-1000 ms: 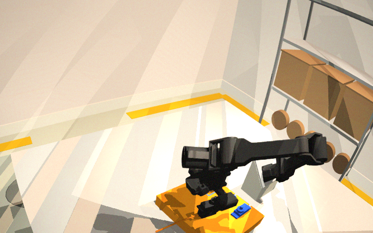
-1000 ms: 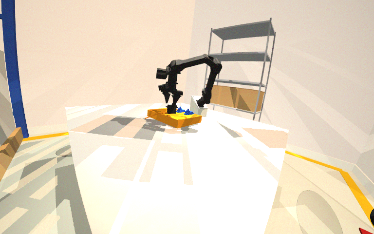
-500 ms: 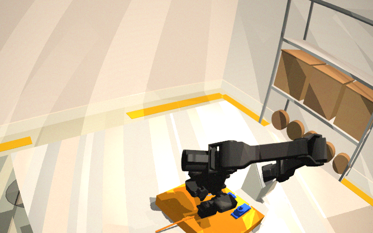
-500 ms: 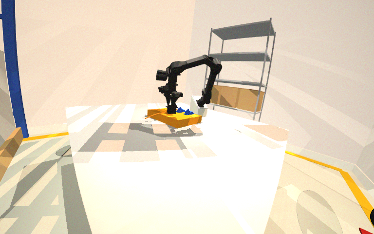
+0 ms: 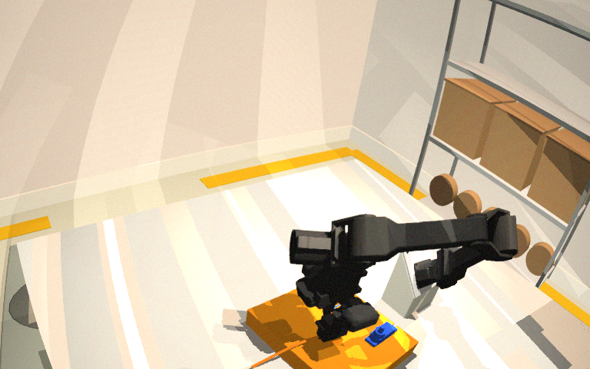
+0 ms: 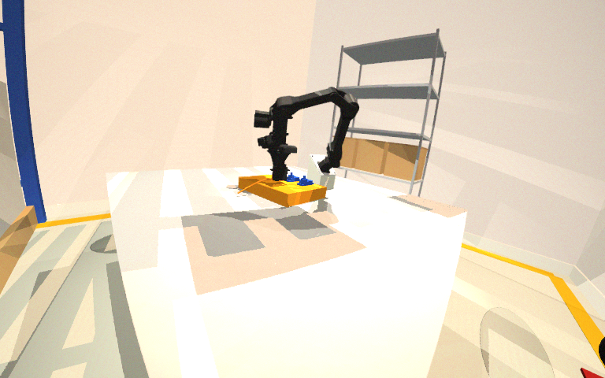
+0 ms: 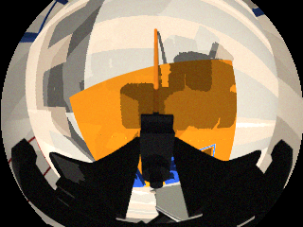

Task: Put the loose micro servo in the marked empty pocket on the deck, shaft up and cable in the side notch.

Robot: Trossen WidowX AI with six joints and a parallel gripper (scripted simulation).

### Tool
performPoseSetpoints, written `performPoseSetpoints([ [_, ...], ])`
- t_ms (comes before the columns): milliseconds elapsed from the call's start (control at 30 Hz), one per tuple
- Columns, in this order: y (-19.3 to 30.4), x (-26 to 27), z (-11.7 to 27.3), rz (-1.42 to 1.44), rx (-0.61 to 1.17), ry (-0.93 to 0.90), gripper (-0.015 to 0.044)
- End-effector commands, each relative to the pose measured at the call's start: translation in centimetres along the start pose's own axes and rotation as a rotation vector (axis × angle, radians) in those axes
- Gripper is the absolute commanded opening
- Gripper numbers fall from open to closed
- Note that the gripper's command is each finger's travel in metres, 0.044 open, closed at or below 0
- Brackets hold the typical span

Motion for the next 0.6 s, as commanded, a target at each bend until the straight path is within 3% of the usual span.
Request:
performPoseSetpoints([
  [0,0.3,0.0,1.7,0.011,-0.017,0.006,0.0000],
  [567,1.7,-0.1,1.7,0.010,-0.017,0.006,0.0000],
])
Point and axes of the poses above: the point midway between the two fingers, 35 mm back from their tips, its own z axis back along the fingers, its own x axis across the jaws, y = z × x, the point moved 5 cm from there along z, back along the fingers, and after that the axes turned 9 degrees about -z, right-handed, at the moved point
